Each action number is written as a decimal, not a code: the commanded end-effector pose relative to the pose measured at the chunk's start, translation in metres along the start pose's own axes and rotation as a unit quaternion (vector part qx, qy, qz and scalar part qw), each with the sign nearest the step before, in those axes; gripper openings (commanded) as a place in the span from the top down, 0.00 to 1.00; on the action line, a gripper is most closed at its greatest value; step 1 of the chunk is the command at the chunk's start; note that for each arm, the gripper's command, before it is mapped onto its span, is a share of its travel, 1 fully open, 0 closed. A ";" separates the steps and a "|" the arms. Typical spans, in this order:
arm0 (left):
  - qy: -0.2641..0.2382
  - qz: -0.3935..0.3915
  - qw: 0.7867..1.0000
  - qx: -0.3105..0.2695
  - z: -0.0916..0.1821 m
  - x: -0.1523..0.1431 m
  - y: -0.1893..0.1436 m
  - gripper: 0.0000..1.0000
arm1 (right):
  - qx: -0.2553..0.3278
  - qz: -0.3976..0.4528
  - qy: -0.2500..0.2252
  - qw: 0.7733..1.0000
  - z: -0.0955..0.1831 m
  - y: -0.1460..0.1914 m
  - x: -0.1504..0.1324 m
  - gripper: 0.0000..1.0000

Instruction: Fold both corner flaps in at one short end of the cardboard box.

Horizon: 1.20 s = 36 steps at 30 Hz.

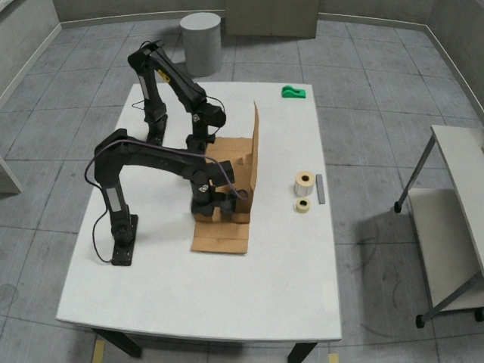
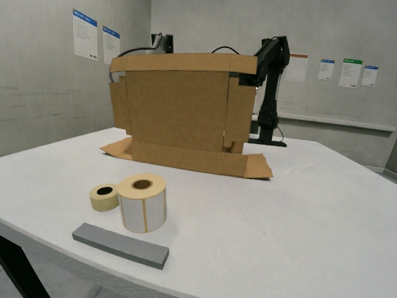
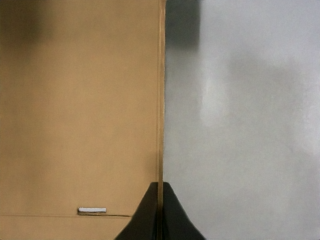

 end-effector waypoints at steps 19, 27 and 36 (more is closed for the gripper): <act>-0.037 -0.016 0.999 0.024 0.039 0.013 -0.001 0.84 | 0.008 0.022 -0.013 1.000 0.010 0.005 0.005 0.71; -0.039 -0.018 0.999 0.028 0.072 0.013 0.002 0.84 | 0.008 0.022 -0.013 1.000 0.010 0.005 0.005 0.71; -0.014 -0.004 1.000 0.006 0.058 0.004 0.001 0.84 | -0.013 0.007 -0.046 0.999 0.029 0.003 -0.010 0.40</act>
Point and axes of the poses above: on each arm, the point where the finger pads meet when closed, its own z axis back along the fingers, its own y axis across the jaws, x = y × z, the point moved 8 cm from there along z, back along the fingers, and after that the axes turned 9 degrees about z, right-handed, at the moved point
